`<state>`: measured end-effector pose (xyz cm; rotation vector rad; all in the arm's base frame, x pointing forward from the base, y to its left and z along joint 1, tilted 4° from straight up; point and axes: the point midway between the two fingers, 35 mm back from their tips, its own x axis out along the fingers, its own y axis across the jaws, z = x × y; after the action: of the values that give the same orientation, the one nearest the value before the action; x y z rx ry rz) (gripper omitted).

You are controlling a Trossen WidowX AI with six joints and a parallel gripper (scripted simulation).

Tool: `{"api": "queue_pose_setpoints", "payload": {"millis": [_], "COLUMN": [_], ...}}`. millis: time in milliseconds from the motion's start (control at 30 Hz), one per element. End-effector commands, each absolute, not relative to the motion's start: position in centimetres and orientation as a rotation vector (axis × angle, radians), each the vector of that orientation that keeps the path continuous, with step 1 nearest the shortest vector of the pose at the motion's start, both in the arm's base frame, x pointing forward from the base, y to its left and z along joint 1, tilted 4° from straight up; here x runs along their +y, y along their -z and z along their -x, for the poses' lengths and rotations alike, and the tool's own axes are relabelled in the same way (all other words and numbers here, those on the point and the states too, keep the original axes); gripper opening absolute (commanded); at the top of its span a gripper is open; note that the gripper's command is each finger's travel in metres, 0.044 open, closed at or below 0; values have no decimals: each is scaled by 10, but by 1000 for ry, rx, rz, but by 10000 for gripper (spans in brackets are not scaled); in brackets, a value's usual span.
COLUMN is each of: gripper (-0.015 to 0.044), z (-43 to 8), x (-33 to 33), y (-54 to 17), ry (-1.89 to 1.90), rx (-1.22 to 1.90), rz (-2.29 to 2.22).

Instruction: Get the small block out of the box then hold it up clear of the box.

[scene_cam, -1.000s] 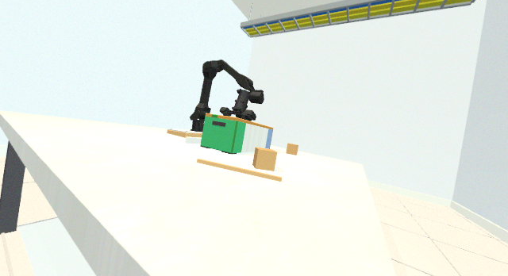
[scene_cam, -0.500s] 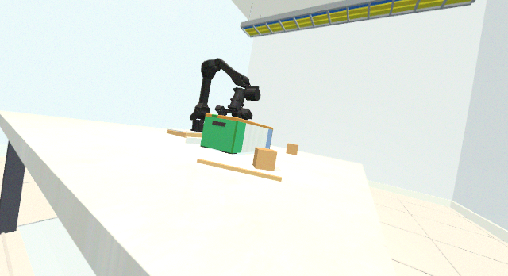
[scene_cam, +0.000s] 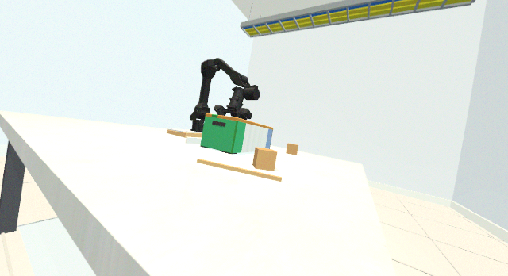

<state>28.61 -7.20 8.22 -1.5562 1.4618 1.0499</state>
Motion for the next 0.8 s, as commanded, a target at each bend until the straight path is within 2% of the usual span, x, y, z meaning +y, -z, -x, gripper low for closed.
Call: {"api": "queue_pose_setpoints", "payload": {"millis": [0,767], "gripper": [400,400], "z": [-285,-287], "x": [-71,-92], "y": [-82,-83], "ry": [-1048,-1047], "rx": [1465,1467], "rz": [1552,1554]}}
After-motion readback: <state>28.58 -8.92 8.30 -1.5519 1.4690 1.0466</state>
